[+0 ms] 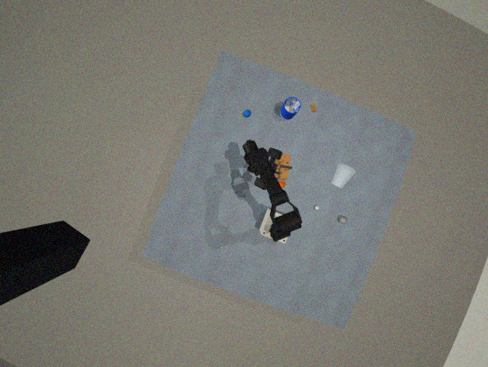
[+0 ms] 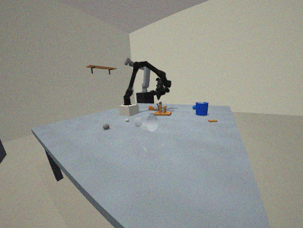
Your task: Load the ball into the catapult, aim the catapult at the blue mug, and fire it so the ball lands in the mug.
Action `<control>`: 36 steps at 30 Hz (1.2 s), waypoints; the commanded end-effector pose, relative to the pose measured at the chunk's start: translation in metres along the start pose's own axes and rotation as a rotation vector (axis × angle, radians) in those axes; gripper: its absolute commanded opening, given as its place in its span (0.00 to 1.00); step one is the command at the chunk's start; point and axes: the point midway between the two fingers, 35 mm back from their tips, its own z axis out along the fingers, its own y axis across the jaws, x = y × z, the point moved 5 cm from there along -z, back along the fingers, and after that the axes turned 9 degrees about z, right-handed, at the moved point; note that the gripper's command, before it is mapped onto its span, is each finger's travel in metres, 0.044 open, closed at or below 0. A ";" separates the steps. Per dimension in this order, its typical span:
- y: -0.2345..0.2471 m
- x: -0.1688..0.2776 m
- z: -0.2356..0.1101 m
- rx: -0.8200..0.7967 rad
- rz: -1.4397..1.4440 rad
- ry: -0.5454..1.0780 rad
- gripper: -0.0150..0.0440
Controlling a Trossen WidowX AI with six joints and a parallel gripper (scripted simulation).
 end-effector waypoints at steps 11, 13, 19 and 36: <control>0.044 0.020 0.004 0.073 -0.319 0.204 0.25; 0.044 0.020 0.004 0.073 -0.319 0.204 0.25; 0.045 0.019 0.005 0.073 -0.319 0.204 0.25; 0.050 0.003 0.028 0.074 -0.319 0.204 0.25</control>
